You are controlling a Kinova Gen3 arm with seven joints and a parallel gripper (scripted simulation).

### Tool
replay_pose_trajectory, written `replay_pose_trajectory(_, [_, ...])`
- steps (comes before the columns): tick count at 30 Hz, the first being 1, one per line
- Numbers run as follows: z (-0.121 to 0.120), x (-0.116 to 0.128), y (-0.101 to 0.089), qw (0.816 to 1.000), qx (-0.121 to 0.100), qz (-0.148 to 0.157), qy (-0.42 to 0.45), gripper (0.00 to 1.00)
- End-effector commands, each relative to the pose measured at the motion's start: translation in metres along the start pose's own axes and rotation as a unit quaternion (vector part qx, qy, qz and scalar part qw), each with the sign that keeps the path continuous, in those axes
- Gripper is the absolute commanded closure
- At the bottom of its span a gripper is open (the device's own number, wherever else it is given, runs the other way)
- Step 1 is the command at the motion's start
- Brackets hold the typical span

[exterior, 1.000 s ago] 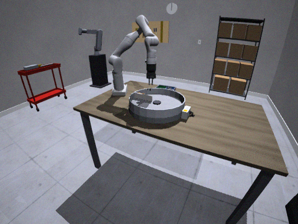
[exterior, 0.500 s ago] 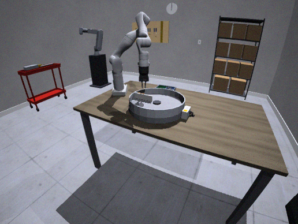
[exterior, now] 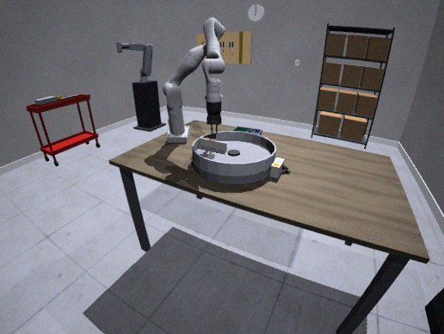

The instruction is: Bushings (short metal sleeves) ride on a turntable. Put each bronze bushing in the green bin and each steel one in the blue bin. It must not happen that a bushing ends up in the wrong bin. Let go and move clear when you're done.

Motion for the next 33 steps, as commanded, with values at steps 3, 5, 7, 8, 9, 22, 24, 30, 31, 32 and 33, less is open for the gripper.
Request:
replay_pose_trajectory(3, [-0.003, 0.001, 0.007, 1.0, -0.002, 0.001, 0.005, 0.55])
replay_pose_trajectory(5, [-0.003, 0.001, 0.013, 1.0, -0.002, 0.001, 0.005, 0.55])
replay_pose_trajectory(7, [-0.003, 0.001, 0.016, 1.0, -0.002, 0.001, 0.005, 0.55])
replay_pose_trajectory(8, [-0.003, 0.001, 0.016, 1.0, -0.002, 0.001, 0.005, 0.55])
replay_pose_trajectory(9, [-0.003, 0.001, 0.016, 1.0, -0.002, 0.001, 0.005, 0.55])
replay_pose_trajectory(22, [-0.004, 0.001, 0.031, 1.0, -0.002, 0.001, 0.006, 0.55])
replay_pose_trajectory(24, [-0.004, 0.001, 0.031, 1.0, -0.002, 0.001, 0.006, 0.55])
replay_pose_trajectory(30, [-0.004, 0.001, 0.034, 1.0, -0.002, 0.001, 0.005, 0.55])
replay_pose_trajectory(31, [-0.004, 0.001, 0.035, 1.0, -0.002, 0.001, 0.005, 0.55])
replay_pose_trajectory(32, [-0.004, 0.001, 0.036, 1.0, -0.002, 0.001, 0.005, 0.55])
replay_pose_trajectory(33, [-0.004, 0.001, 0.038, 1.0, -0.002, 0.001, 0.005, 0.55])
Point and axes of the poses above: the point where the finger pads meet when closed, its own y axis out along the fingers, its own z axis across the jaws, x = y × z, the point moved 2 cm from there along -y, back along the fingers, and after that the axes turned 15 degrees about -y, right-handed, at the moved point
